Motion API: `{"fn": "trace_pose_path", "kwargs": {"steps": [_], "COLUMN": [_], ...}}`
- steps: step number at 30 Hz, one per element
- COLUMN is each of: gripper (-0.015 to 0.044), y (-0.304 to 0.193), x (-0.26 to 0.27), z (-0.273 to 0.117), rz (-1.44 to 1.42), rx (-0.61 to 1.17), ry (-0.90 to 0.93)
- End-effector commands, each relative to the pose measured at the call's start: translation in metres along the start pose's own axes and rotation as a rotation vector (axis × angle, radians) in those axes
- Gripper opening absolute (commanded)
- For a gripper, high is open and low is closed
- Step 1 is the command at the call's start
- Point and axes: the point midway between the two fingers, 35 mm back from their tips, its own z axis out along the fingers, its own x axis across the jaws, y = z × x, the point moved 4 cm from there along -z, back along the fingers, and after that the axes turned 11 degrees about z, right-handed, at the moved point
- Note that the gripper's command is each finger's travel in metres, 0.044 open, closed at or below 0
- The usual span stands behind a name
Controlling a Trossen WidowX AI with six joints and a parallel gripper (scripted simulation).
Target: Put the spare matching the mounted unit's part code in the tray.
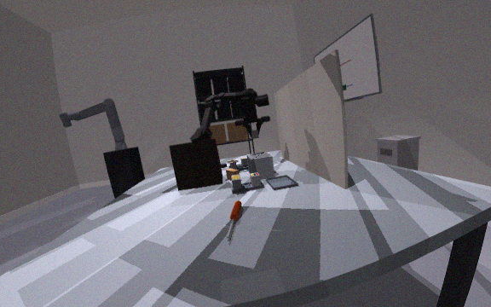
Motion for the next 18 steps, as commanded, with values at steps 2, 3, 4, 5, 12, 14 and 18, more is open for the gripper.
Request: {"fn": "trace_pose_path", "kwargs": {"steps": [2, 3, 4, 5, 12, 14, 18], "gripper": [0.0, 0.0, 0.0, 0.0, 0.0, 0.0, 0.0], "y": [-0.02, -0.024, -0.028, -0.033, -0.064, -0.074, -0.093], "x": [-0.017, -0.02, -0.023, -0.026, -0.044, -0.049, -0.058], "z": [-0.001, -0.002, -0.002, -0.002, -0.004, -0.004, -0.003], "rz": [-0.003, -0.004, -0.004, -0.005, -0.009, -0.01, -0.012], "rx": [0.007, 0.007, 0.008, 0.009, 0.011, 0.012, 0.012], "ry": [0.0, 0.0, 0.0, 0.0, 0.0, 0.001, 0.001]}}
